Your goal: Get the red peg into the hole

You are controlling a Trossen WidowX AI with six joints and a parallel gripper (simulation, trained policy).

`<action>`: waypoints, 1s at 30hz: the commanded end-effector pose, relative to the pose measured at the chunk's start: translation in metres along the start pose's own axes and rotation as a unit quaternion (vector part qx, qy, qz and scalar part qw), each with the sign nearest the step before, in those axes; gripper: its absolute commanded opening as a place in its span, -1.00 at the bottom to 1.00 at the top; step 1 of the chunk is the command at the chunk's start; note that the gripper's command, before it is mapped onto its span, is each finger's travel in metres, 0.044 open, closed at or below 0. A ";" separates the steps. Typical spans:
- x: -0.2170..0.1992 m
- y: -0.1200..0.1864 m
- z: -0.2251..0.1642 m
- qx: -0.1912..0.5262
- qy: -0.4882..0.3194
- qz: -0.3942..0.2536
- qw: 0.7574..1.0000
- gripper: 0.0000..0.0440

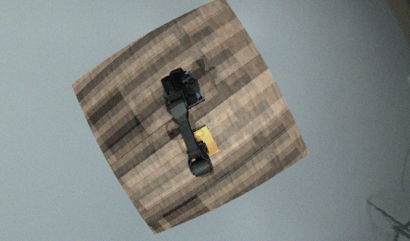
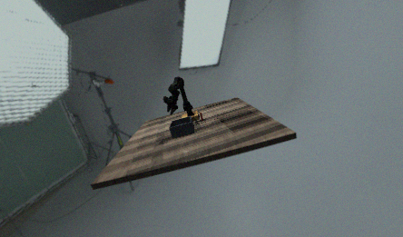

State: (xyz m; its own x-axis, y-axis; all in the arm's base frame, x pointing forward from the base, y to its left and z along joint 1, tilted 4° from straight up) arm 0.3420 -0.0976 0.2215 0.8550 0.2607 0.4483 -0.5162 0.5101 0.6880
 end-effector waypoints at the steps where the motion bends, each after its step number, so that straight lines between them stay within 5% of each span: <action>1: 0.004 0.016 -0.018 0.028 0.045 0.005 0.999 1.00; 13: -0.016 0.067 -0.098 0.149 0.210 -0.012 0.966 1.00; 30: -0.095 0.135 -0.188 0.301 0.385 -0.091 0.868 1.00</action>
State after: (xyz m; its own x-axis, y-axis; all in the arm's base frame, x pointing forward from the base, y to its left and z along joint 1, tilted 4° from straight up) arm 0.2124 0.0934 0.1705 0.6069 0.7945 -0.0212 -0.1512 0.1416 0.9783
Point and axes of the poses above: the point midway between the two fingers, 35 mm back from their tips, its own y axis back along the fingers, its own x axis across the jaws, z = x × y, the point moved 1 cm from there along y, back along the fingers, and after that the axes turned 15 degrees about y, right-handed, at the moved point
